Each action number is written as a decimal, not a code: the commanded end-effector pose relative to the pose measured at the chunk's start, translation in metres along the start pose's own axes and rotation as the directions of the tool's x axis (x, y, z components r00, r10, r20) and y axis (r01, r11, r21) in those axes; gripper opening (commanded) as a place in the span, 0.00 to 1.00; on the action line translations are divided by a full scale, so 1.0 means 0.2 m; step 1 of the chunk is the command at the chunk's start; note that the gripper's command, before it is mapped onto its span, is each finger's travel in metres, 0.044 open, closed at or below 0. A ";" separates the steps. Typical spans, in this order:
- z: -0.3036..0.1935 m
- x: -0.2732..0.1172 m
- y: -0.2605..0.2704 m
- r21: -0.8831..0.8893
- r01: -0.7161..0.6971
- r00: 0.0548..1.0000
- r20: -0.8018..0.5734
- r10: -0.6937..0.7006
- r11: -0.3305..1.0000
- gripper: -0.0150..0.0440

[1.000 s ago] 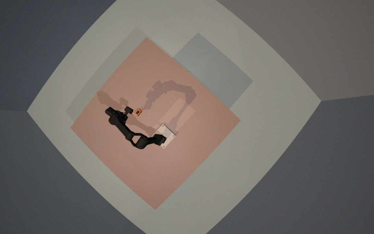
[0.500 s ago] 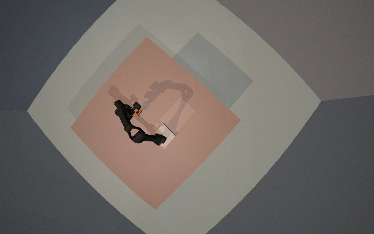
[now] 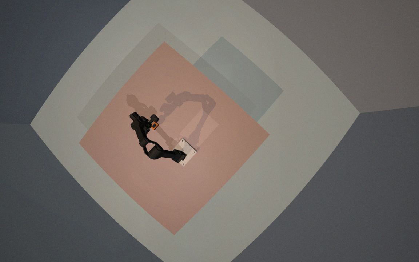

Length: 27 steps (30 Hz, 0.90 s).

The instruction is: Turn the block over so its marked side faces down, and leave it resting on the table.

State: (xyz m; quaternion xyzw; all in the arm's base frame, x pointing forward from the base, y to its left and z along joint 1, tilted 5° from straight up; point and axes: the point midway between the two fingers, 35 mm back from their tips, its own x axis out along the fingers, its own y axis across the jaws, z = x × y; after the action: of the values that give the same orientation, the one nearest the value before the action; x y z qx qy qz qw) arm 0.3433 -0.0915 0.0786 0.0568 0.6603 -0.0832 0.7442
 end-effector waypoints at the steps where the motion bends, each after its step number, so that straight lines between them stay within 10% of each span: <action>1: -0.01 0.05 0.00 0.000 0.002 1.000 -0.014 -0.002 1.000 1.00; 14: -0.02 0.14 0.00 0.000 0.002 1.000 -0.014 -0.002 1.000 1.00; 19: -0.02 0.14 0.00 0.000 0.002 1.000 -0.014 -0.002 1.000 0.78; 27: -0.02 0.14 0.00 0.000 0.002 1.000 -0.014 -0.002 1.000 0.69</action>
State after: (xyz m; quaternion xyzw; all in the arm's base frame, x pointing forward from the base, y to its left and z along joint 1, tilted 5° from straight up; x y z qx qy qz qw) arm 0.3436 -0.0925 0.0512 0.0575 0.6648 -0.0838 0.7401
